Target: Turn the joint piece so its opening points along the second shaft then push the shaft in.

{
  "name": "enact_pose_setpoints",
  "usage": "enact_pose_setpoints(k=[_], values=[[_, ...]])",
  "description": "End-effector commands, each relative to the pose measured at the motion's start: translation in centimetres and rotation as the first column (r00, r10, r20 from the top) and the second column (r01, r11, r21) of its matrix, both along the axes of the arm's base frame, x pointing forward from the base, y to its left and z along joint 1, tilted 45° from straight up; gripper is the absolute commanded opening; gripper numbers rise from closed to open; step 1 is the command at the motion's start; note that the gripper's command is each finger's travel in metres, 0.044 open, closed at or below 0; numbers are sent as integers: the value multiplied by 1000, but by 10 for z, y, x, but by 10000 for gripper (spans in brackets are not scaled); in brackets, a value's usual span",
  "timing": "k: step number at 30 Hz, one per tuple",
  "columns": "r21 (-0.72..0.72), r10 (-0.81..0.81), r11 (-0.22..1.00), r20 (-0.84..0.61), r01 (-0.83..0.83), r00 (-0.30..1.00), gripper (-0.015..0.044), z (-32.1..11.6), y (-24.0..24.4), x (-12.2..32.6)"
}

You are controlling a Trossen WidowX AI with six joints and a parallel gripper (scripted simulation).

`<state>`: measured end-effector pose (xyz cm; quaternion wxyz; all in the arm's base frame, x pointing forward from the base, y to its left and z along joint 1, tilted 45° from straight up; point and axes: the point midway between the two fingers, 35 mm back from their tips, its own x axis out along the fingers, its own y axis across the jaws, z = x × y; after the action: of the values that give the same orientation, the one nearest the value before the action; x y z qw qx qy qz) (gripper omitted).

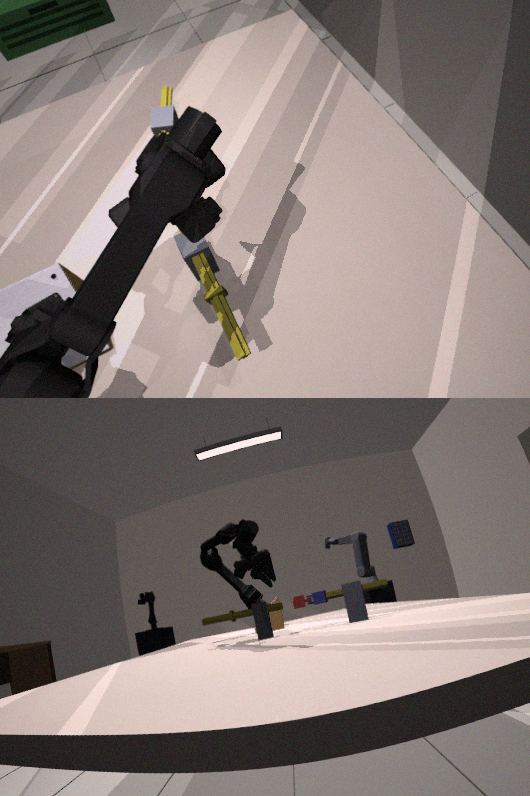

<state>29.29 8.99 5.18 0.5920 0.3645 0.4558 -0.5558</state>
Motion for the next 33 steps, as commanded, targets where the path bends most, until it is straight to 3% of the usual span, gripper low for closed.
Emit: enact_pose_setpoints(k=[1, 4, 15, 33], values=[[52, -134, 990, 57, 131, 989, 440, 1, -11, -3], [81, -199, 978, 84, 193, 976, 440, 1, -16, -5], [81, -199, 978, 85, 192, 976, 440, 2, -18, -5], [-82, 284, 952, -123, -295, 951, 440, 90, -115, 6]])
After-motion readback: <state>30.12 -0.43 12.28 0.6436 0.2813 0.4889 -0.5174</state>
